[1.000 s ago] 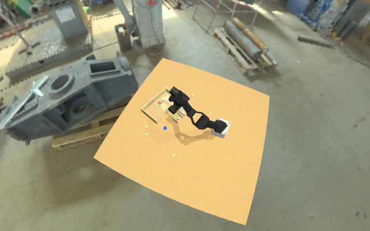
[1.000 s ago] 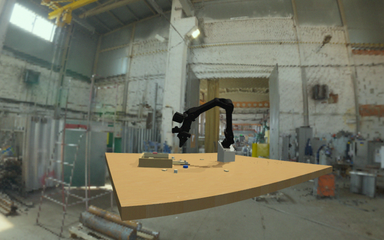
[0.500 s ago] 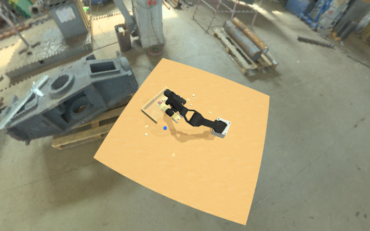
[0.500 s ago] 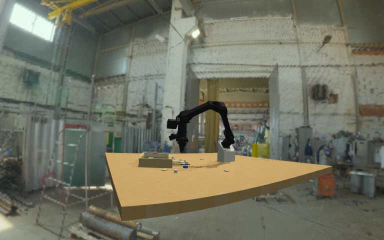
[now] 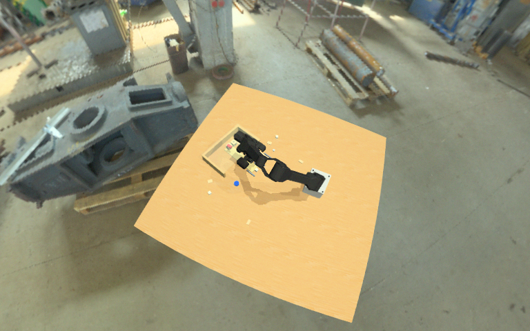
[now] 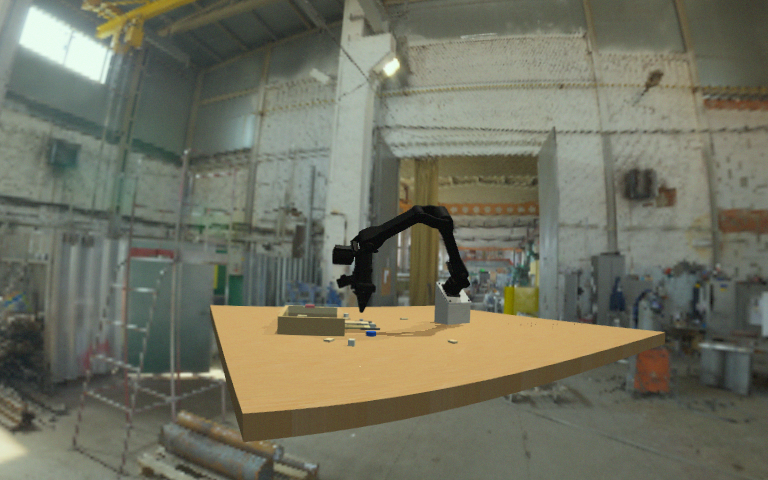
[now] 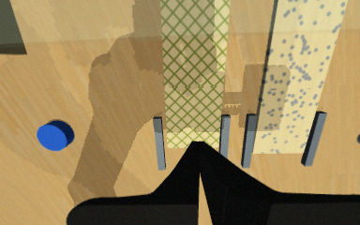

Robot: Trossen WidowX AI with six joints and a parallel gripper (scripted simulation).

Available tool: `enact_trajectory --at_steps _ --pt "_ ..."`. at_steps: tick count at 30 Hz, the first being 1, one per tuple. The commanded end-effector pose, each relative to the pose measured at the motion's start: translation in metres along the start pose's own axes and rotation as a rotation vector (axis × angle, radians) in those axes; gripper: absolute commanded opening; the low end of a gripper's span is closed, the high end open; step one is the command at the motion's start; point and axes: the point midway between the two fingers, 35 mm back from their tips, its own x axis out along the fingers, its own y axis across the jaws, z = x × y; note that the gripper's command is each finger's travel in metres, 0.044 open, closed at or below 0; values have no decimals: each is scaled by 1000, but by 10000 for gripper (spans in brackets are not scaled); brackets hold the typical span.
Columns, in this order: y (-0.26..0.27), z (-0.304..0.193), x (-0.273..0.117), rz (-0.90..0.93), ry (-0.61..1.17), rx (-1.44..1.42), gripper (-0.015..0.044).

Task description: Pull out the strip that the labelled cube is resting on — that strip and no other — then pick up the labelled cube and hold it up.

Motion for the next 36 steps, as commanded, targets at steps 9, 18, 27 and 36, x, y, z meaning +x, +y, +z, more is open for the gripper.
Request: enact_trajectory --at_steps 9,18,27,36 --pt "-1 -1 22 0 5 8 0" --pt "-1 -2 37 1 5 8 0" --pt "0 -3 47 2 6 8 0" --pt "0 -3 47 2 6 8 0"
